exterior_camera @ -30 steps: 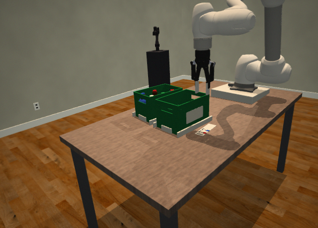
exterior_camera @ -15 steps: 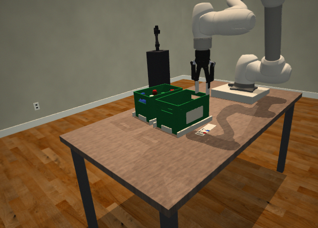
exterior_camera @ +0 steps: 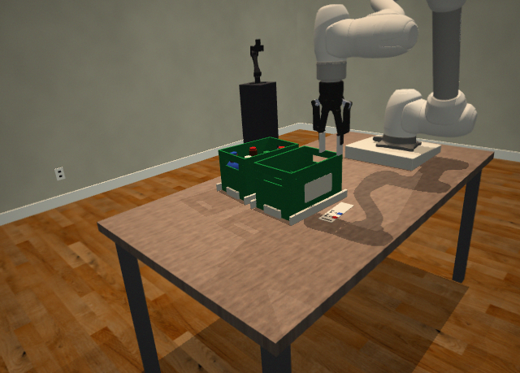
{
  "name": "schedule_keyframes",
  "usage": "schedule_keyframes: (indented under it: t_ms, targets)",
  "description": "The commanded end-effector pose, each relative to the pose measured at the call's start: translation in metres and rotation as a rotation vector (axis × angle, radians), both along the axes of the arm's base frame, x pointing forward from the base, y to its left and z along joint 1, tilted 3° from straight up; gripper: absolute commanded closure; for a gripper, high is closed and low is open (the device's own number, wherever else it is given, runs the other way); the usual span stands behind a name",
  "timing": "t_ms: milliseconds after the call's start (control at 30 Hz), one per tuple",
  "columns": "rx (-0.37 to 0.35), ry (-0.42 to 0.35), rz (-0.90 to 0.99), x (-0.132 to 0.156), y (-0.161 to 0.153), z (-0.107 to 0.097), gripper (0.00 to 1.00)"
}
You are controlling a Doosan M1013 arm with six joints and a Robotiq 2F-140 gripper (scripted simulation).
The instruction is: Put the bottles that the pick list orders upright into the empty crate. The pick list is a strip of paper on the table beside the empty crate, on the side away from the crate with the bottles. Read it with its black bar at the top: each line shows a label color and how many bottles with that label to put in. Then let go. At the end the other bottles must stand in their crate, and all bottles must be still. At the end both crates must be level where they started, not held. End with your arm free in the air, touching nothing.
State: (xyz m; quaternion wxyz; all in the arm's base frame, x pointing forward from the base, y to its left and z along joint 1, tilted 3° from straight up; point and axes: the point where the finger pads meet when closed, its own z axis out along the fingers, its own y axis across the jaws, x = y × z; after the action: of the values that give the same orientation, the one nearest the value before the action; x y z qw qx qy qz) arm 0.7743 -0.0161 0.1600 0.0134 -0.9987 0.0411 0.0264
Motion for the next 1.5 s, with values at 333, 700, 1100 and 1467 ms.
schedule_keyframes:
  t_ms: [333,700,1100,1467]
  targets:
    - [-0.005,0.003,-0.1,-0.003,-0.014,0.004,0.62]
    - [-0.011,0.006,-0.21,-0.012,-0.057,0.015,0.62]
    - [-0.011,0.006,-0.21,-0.023,-0.104,0.027,0.62]
    - [-0.011,0.006,-0.21,-0.034,-0.156,0.041,0.62]
